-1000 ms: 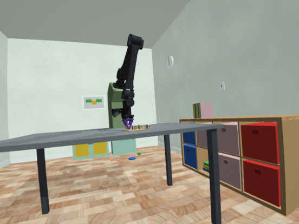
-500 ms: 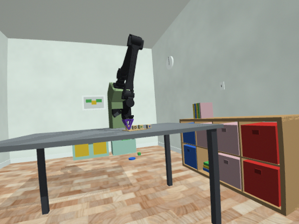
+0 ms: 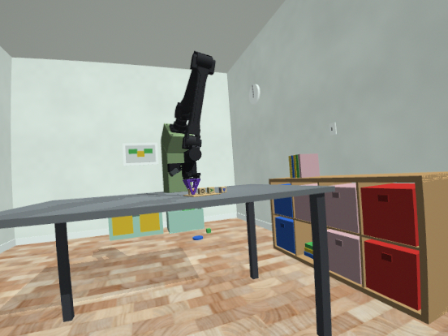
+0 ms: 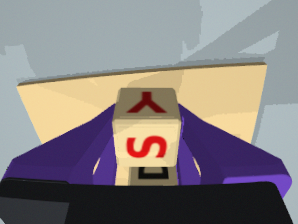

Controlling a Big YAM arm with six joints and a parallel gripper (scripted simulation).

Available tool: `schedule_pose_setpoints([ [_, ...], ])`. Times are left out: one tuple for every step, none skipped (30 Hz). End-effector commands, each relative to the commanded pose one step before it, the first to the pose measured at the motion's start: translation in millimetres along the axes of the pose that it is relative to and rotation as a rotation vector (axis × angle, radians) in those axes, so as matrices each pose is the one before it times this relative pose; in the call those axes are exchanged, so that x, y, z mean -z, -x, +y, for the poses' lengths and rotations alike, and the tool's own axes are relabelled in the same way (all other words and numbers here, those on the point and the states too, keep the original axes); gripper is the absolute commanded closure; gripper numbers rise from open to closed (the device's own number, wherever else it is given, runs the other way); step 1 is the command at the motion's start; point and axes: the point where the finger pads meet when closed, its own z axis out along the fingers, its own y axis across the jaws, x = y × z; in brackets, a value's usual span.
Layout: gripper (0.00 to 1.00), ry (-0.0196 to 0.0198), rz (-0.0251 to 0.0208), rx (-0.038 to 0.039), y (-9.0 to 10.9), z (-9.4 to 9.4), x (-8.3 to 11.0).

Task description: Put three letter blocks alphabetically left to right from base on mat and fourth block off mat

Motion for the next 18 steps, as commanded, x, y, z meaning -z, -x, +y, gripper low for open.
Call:
schedule_pose_setpoints([
  [0.74, 0.00596, 0.00030, -0.00401, -3.05, 1.48, -2.56],
  [0.74, 0.00000, 0.00000, 0.00000, 0.00, 0.00, 0.00],
  [0.74, 0.00000, 0.00000, 0.00000, 0.00, 0.00, 0.00],
  [0.74, 0.00000, 0.00000, 0.00000, 0.00, 0.00, 0.00],
  [0.70, 0.00000, 0.00000, 0.00000, 0.00, 0.00, 0.00],
  [0.70, 0.00000, 0.00000, 0.00000, 0.00, 0.00, 0.00],
  [0.70, 0.00000, 0.00000, 0.00000, 0.00, 0.00, 0.00],
  [0.67, 0.00000, 0.00000, 0.00000, 0.00, 0.00, 0.00],
  [0.67, 0.00000, 0.00000, 0.00014, 0.00, 0.00, 0.00],
  [0.67, 0.00000, 0.00003, 0.00003, -0.01, 0.00, 0.00],
  [0.63, 0.00000, 0.00000, 0.00000, 0.00, 0.00, 0.00],
  [0.63, 0.00000, 0.00000, 0.00000, 0.00, 0.00, 0.00],
  [0.63, 0.00000, 0.00000, 0.00000, 0.00, 0.00, 0.00],
  [0.63, 0.00000, 0.00001, 0.00013, 0.00, 0.00, 0.00],
  [0.63, 0.00000, 0.00000, 0.00000, 0.00, 0.00, 0.00],
  [0.59, 0.00000, 0.00000, 0.00000, 0.00, 0.00, 0.00],
  [0.59, 0.00000, 0.00000, 0.00012, 0.00, 0.00, 0.00],
  [0.59, 0.00000, 0.00000, 0.00000, 0.00, 0.00, 0.00],
])
